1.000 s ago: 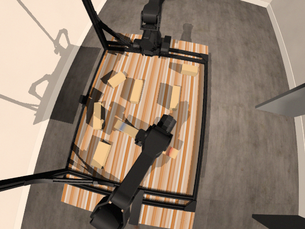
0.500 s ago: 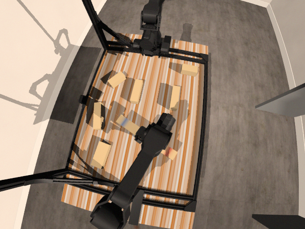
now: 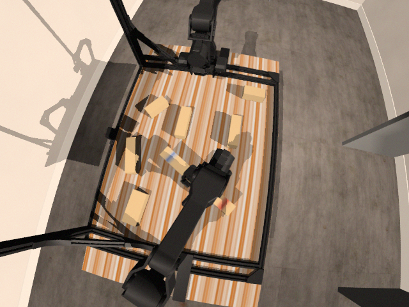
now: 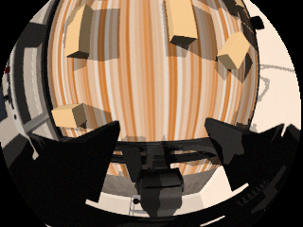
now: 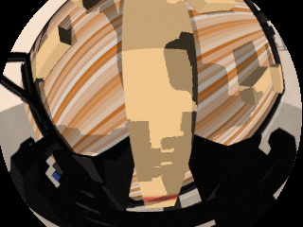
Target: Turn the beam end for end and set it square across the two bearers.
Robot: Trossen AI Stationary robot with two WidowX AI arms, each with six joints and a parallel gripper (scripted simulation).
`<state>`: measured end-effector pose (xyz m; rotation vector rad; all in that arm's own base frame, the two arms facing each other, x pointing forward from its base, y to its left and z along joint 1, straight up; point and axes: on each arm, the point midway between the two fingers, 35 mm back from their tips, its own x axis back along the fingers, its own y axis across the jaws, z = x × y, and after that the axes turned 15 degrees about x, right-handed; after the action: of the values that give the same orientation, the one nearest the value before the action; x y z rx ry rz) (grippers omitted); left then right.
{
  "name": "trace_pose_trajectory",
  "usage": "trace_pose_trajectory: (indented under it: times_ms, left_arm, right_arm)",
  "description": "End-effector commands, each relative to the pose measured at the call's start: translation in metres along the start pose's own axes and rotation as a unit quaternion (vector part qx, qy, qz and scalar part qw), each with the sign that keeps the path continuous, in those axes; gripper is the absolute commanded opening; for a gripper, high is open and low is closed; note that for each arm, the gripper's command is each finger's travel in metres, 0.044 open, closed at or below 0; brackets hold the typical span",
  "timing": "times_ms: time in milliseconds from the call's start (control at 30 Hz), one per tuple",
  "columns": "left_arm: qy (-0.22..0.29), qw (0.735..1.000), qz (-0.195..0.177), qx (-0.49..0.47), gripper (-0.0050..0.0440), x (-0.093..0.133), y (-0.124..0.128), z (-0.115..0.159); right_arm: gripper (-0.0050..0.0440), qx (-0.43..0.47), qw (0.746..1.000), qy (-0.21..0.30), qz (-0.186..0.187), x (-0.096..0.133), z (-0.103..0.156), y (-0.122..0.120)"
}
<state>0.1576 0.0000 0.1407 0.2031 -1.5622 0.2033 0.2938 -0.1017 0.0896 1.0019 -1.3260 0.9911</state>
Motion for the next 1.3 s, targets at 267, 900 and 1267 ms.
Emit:
trace_pose_trajectory:
  times_ms: [267,900,1267]
  left_arm:
    - [0.0,1.0,0.0,-0.001,0.044,0.0,0.0,0.0]
    - [0.0,1.0,0.0,-0.001,0.044,0.0,0.0,0.0]
    - [0.0,1.0,0.0,-0.001,0.044,0.0,0.0,0.0]
  right_arm:
    - [0.0,-0.054,0.999,0.0,0.004,0.002,-0.004,-0.008]
    - [0.0,-0.143,0.99,0.0,0.004,0.002,-0.01,-0.016]
    - [0.0,-0.191,0.982,-0.001,0.004,0.003,-0.013,-0.02]
